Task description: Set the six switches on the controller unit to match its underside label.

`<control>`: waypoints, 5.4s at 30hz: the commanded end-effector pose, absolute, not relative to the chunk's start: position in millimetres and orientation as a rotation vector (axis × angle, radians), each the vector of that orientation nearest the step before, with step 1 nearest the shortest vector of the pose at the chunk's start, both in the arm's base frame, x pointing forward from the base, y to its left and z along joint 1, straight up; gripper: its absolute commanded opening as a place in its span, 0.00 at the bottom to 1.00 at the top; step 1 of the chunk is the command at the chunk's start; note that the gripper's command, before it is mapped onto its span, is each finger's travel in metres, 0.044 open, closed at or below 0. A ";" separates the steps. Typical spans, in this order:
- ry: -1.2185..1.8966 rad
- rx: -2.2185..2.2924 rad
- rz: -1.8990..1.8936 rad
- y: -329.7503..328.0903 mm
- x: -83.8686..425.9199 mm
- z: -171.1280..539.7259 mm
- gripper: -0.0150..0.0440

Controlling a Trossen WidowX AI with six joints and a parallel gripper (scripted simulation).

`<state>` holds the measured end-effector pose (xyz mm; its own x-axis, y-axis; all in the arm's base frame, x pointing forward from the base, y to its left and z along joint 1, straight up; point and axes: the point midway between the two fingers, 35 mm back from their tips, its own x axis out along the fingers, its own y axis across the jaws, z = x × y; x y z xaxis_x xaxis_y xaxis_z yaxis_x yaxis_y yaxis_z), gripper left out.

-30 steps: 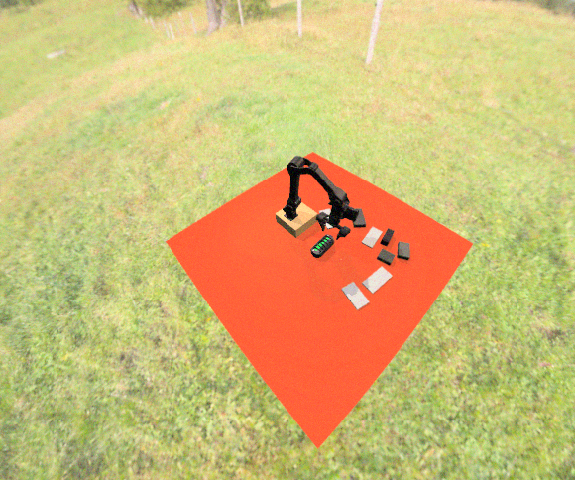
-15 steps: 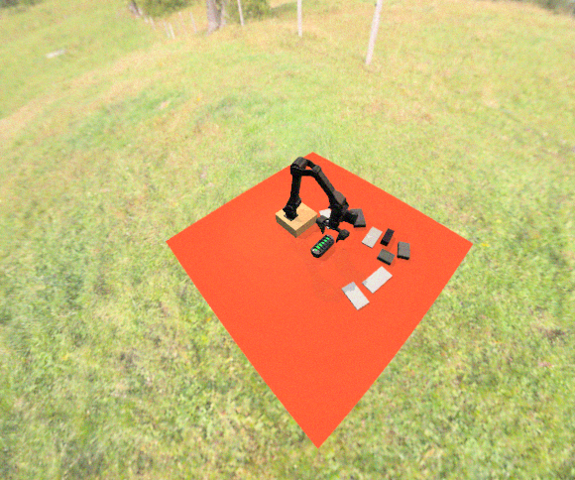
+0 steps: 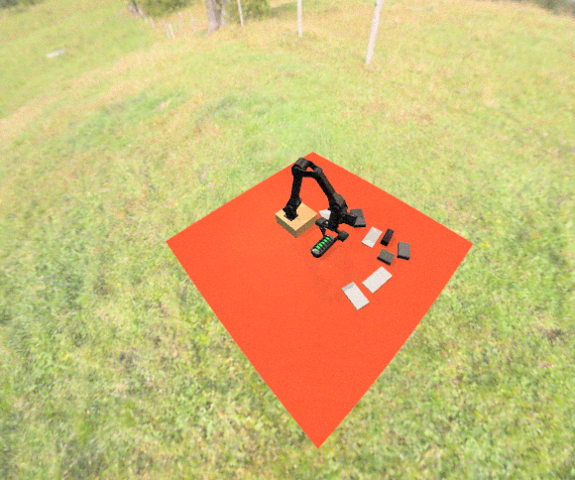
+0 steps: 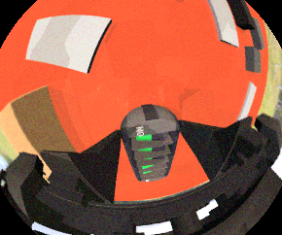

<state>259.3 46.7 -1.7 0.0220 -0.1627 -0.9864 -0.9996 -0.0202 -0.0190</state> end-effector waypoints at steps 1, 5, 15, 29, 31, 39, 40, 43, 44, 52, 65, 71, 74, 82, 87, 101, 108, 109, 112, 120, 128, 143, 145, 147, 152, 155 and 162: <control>1.307 -1.354 1.120 46.1 259.4 -2.1 0.81; 1.307 -1.354 1.120 46.1 259.4 -2.1 0.81; 1.307 -1.354 1.120 45.1 259.3 0.5 0.81; 1.295 -1.342 1.129 40.6 259.3 10.4 0.82; 1.292 -1.339 1.131 39.8 259.3 11.8 0.82; 1.281 -1.328 1.140 36.6 259.3 17.7 0.82; 1.279 -1.327 1.141 36.2 259.3 18.4 0.82; 1.275 -1.322 1.144 34.9 259.3 20.6 0.82; 1.274 -1.321 1.145 34.4 259.3 21.3 0.82; 1.262 -1.309 1.153 30.8 259.3 26.9 0.82; 1.243 -1.290 1.167 24.2 259.3 35.6 0.82; 1.235 -1.282 1.173 21.0 259.3 39.4 0.82; 1.230 -1.277 1.176 19.3 259.3 41.3 0.82; 1.219 -1.266 1.184 14.7 259.3 46.2 0.82; 1.211 -1.259 1.189 11.7 259.3 49.2 0.82; 1.191 -1.238 1.203 2.7 259.3 57.0 0.82; 1.180 -1.228 1.209 -1.9 259.3 60.7 0.82; 1.179 -1.226 1.210 -2.6 259.3 61.2 0.82; 1.175 -1.222 1.213 -4.7 259.4 62.6 0.82; 1.163 -1.210 1.221 -10.3 259.4 66.4 0.82; 1.152 -1.199 1.228 -16.1 259.4 70.0 0.82; 1.129 -1.176 1.242 -27.5 259.5 75.9 0.82; 1.126 -1.173 1.244 -29.0 259.5 76.6 0.82; 1.124 -1.170 1.246 -30.6 259.5 77.3 0.82; 1.116 -1.163 1.251 -34.5 259.5 79.0 0.82; 1.112 -1.159 1.253 -36.9 259.5 80.0 0.82; 1.101 -1.148 1.260 -42.5 259.6 82.1 0.82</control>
<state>258.8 -35.4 81.2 0.0163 0.1228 -0.9923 -0.9996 -0.0227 -0.0193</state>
